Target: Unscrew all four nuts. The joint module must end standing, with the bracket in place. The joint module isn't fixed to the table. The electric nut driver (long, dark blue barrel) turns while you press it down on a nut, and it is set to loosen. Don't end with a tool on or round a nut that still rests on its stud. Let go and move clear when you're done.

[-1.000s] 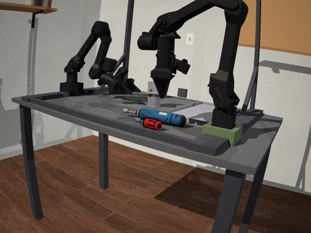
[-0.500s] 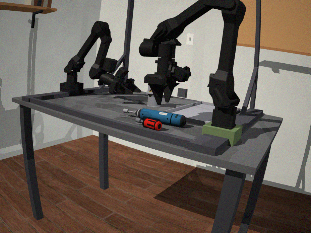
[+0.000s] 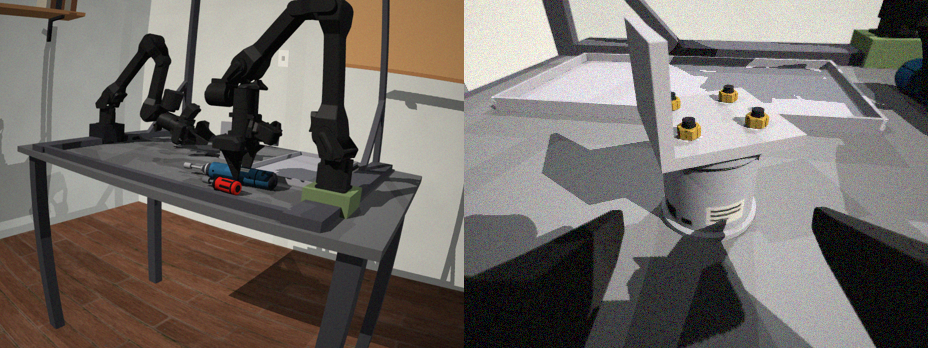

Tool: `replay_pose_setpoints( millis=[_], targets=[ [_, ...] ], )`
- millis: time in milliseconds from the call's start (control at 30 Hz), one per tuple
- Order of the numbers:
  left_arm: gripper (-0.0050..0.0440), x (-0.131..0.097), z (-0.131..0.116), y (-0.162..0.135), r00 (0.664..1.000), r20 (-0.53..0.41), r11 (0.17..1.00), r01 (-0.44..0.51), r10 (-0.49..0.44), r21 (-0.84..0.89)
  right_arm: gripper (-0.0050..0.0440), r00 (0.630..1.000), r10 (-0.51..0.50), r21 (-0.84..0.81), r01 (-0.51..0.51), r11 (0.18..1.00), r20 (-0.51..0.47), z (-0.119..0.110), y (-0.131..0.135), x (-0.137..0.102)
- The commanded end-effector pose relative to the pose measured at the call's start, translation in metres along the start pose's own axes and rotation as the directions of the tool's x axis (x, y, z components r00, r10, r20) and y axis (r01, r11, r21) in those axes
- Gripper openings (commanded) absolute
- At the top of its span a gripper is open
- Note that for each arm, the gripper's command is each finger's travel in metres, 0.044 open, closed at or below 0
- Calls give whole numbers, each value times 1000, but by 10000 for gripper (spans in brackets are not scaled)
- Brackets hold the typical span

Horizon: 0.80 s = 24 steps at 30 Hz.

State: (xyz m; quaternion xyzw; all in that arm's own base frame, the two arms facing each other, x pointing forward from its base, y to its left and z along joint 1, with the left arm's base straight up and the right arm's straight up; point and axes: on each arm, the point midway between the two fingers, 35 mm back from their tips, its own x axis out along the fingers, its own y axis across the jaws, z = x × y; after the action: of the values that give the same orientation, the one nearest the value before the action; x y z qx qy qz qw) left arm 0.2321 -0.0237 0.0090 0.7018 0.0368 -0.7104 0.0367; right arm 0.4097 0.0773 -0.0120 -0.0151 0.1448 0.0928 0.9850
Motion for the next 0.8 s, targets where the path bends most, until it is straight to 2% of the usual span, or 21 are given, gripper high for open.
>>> replay_pose_setpoints(
  millis=[0, 300, 600, 667, 700, 767],
  targets=[
    [229, 4, -5, 0, 1000, -16, 1000, 2, -2, 3, 395, 1000, 0, 6, 0, 1000, 29, 11, 1, 17],
    [218, 2, -7, 1, 1000, -24, 1000, 0, 0, 3, 395, 1000, 0, 6, 0, 1000, 30, 11, 1, 39],
    [158, -1, -9, 1, 999, -33, 1000, -5, 5, 0, 395, 999, 0, 6, 0, 1000, 32, 13, 1, 61],
    [110, -9, -12, 2, 999, -51, 1000, -9, 9, 3, 395, 999, 0, 6, 0, 1000, 32, 13, 1, 64],
    [134, -13, -12, 2, 999, -51, 1000, -9, 9, 3, 395, 999, 0, 6, 0, 1000, 32, 13, 1, 66],
    [134, -13, -12, 2, 999, -51, 1000, -9, 9, 3, 395, 999, 0, 6, 0, 1000, 32, 13, 1, 66]
  ],
)
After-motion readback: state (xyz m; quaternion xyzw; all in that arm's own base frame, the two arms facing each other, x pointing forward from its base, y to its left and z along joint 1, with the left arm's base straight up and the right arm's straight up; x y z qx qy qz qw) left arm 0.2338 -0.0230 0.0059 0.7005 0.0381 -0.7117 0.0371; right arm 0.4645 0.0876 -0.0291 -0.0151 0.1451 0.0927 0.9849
